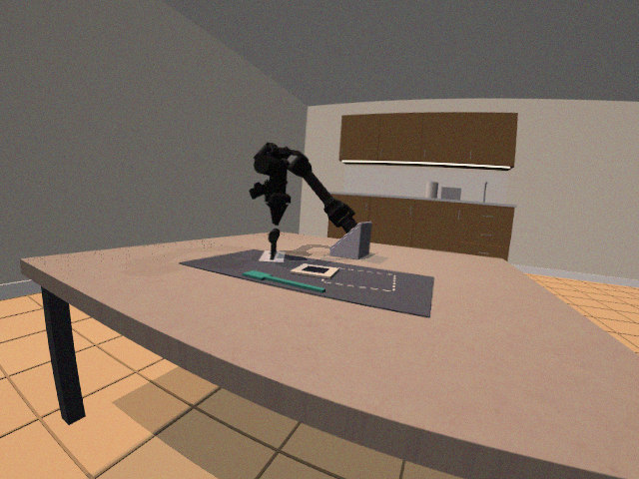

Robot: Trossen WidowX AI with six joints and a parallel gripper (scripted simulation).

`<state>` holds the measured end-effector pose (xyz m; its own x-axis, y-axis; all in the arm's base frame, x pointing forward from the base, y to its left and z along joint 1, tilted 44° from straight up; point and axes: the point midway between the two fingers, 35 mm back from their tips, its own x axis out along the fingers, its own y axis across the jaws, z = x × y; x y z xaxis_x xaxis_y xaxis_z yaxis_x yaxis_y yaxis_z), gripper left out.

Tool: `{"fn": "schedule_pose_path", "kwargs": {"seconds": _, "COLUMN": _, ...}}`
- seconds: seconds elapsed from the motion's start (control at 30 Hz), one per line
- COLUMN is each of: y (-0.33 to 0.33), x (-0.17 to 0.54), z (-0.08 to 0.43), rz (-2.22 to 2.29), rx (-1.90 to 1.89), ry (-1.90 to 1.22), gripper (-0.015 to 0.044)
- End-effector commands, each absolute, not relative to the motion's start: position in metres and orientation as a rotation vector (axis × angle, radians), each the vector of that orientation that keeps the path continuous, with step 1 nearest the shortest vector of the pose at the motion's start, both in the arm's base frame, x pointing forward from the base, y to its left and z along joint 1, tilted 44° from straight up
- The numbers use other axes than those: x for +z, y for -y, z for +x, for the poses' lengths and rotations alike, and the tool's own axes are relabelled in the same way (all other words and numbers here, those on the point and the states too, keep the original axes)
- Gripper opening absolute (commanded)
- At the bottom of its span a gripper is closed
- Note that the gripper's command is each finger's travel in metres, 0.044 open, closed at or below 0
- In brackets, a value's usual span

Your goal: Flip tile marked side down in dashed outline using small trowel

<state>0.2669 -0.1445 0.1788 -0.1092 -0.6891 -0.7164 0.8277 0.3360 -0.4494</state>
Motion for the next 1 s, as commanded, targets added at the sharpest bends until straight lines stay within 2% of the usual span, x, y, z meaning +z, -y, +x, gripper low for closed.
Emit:
{"fn": "schedule_pose_path", "kwargs": {"seconds": 0.0, "y": 0.1448, "x": 0.1797, "z": 0.2663, "rz": 0.062, "rx": -1.215, "ry": -1.159, "gripper": 0.0270}}
{"fn": "schedule_pose_path", "kwargs": {"seconds": 0.97, "y": 0.1458, "x": 0.1804, "z": 0.2639, "rz": -0.688, "rx": -0.523, "ry": -1.645, "gripper": 0.0270}}
